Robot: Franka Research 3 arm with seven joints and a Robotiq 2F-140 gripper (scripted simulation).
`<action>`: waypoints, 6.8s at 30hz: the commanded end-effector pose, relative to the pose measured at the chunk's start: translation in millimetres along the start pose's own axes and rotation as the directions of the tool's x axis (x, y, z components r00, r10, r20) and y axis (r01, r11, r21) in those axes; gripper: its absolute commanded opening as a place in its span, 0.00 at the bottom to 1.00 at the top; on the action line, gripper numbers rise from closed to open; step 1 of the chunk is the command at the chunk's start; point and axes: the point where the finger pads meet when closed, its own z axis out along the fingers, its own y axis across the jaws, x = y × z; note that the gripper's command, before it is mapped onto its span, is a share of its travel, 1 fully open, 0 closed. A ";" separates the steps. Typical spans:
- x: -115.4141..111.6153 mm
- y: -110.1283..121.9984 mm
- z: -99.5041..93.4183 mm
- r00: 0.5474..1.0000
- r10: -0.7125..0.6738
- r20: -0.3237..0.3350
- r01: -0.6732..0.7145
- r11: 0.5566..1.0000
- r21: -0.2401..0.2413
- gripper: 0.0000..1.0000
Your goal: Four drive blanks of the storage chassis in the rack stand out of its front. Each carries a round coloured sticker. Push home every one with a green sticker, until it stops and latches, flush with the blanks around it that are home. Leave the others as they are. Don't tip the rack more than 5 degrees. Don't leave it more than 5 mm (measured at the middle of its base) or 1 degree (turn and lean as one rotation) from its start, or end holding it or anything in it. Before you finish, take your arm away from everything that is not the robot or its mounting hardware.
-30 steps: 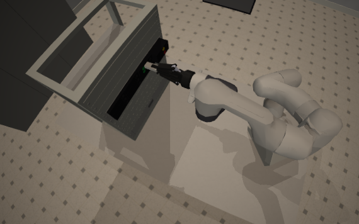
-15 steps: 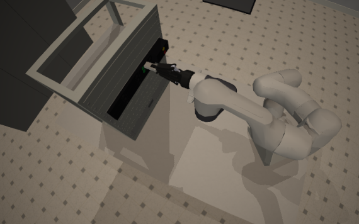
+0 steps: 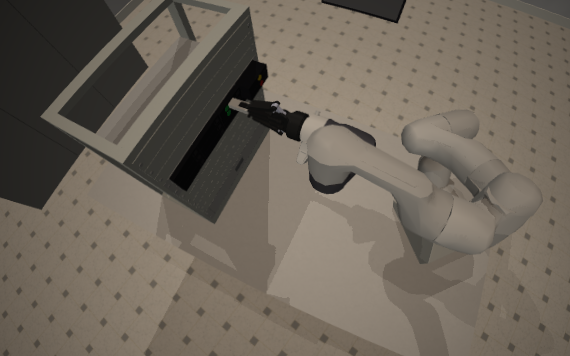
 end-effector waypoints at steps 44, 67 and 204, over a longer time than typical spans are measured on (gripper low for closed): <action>12.3 4.2 6.9 1.000 0.006 -0.023 -0.008 0.995 -0.095 0.00; 12.3 4.2 7.1 1.000 0.006 -0.023 -0.008 0.995 -0.095 0.00; -9.6 -24.1 -229.3 1.000 0.006 -0.023 -0.008 0.995 -0.095 0.00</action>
